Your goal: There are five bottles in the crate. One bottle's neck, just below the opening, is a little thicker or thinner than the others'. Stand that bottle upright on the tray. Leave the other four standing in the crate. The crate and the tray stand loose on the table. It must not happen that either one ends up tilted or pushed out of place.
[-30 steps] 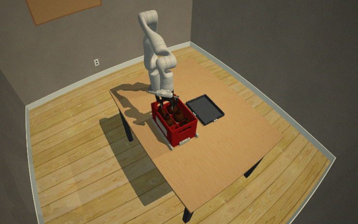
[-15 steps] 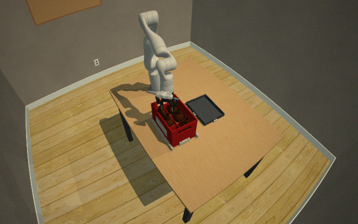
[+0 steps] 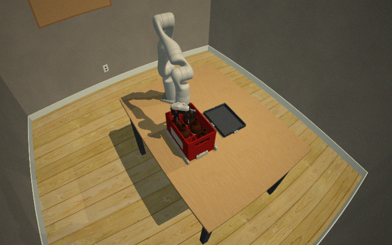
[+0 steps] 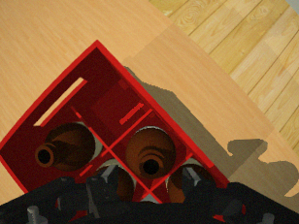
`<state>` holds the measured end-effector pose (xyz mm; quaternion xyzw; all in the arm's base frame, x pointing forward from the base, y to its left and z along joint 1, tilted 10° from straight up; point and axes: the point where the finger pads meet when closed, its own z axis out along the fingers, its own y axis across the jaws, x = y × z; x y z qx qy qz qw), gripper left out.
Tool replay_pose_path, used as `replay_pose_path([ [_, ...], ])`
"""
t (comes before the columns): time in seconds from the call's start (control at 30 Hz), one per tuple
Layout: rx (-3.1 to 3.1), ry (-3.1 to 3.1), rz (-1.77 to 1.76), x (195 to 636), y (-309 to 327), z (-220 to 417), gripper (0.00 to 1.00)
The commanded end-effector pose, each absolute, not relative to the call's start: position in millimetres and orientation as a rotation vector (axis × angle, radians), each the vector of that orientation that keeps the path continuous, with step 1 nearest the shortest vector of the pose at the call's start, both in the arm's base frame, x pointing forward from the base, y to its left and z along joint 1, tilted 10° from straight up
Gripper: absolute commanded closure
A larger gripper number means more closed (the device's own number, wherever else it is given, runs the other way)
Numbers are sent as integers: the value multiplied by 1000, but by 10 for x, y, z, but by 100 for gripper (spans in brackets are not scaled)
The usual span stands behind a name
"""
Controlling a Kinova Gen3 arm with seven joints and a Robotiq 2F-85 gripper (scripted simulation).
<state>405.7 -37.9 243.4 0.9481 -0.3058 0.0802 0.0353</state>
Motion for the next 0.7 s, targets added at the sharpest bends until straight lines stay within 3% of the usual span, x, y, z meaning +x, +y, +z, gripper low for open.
replay_pose_path([
  [0.0, 2911, -940, 241, 4053, -387, 2397, 36],
  [0.67, 2911, -940, 241, 4063, -397, 2316, 36],
])
